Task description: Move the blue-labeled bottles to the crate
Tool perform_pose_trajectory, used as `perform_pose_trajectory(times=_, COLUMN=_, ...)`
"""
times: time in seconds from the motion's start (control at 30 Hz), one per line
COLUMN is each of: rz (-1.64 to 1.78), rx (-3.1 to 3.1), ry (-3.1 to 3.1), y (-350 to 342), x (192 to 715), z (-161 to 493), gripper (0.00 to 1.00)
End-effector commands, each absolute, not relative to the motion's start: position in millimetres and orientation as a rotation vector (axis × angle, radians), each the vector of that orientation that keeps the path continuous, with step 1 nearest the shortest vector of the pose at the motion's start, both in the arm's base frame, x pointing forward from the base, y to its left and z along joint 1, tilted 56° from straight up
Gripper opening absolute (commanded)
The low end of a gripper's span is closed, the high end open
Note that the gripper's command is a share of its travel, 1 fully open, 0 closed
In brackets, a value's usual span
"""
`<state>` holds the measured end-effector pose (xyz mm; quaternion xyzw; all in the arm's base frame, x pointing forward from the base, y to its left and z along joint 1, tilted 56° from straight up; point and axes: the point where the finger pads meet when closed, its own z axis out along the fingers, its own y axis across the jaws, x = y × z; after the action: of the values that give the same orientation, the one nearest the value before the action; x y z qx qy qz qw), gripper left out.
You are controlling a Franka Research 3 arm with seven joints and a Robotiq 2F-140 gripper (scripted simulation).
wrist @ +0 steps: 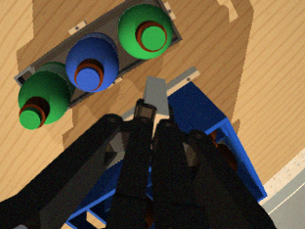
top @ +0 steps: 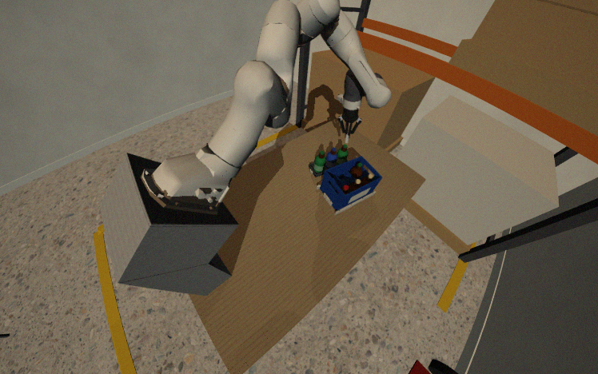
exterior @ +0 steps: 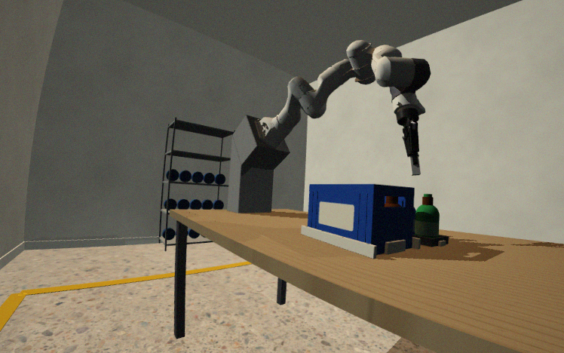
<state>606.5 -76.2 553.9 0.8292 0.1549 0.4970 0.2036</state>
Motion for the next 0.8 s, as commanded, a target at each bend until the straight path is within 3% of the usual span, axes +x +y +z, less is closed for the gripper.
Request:
perform_pose_trajectory(times=0.0, rz=1.315, rx=2.485, ry=0.398, y=-47.2, x=590.8, z=529.3, gripper=0.0)
perform_pose_trajectory(times=0.17, rz=1.288, rx=2.522, ry=0.427, y=-35.2, x=584.9, z=519.0, gripper=0.0)
perform_pose_trajectory(times=0.2, rz=1.288, rx=2.522, ry=0.427, y=-35.2, x=584.9, z=519.0, gripper=0.38)
perform_pose_trajectory(times=0.77, rz=1.288, rx=2.522, ry=0.427, y=-35.2, x=584.9, z=519.0, gripper=0.38)
